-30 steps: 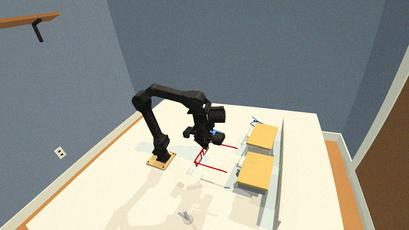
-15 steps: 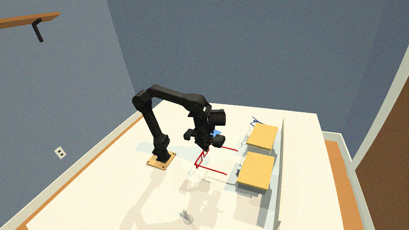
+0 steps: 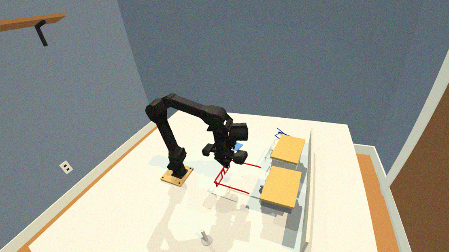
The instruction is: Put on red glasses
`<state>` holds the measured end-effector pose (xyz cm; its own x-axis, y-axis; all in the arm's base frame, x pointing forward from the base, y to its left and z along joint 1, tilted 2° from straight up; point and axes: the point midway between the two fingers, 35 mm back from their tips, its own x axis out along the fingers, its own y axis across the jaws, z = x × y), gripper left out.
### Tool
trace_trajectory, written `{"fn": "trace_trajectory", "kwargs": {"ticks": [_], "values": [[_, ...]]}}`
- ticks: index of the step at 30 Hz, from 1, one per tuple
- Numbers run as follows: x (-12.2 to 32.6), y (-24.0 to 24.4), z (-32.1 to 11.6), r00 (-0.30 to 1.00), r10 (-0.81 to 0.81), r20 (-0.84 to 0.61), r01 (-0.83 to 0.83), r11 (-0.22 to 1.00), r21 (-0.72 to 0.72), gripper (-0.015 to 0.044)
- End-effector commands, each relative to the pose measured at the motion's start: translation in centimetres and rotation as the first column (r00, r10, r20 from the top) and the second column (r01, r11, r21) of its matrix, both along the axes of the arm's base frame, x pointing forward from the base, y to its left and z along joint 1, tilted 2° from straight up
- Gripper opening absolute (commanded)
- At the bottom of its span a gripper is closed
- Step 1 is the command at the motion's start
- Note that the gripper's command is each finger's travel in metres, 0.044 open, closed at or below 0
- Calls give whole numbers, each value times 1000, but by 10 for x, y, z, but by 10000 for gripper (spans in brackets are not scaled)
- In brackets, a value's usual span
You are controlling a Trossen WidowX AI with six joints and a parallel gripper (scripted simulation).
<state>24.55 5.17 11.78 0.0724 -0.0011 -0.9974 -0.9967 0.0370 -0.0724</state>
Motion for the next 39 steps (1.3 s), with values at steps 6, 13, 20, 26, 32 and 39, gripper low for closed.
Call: {"fn": "trace_trajectory", "kwargs": {"ticks": [6, 13, 20, 26, 32, 39], "values": [[-1, 0, -10, 1000, 6, -8, -6, 1000, 1, 0], [-1, 0, -12, 1000, 6, -8, -6, 1000, 1, 0], [3, 0, -12, 1000, 6, -8, -6, 1000, 1, 0], [12, 0, -11, 1000, 6, -2, -6, 1000, 1, 0], [20, 0, -11, 1000, 6, 3, -6, 1000, 1, 0], [29, -1, -11, 1000, 6, 5, -6, 1000, 1, 0]]}}
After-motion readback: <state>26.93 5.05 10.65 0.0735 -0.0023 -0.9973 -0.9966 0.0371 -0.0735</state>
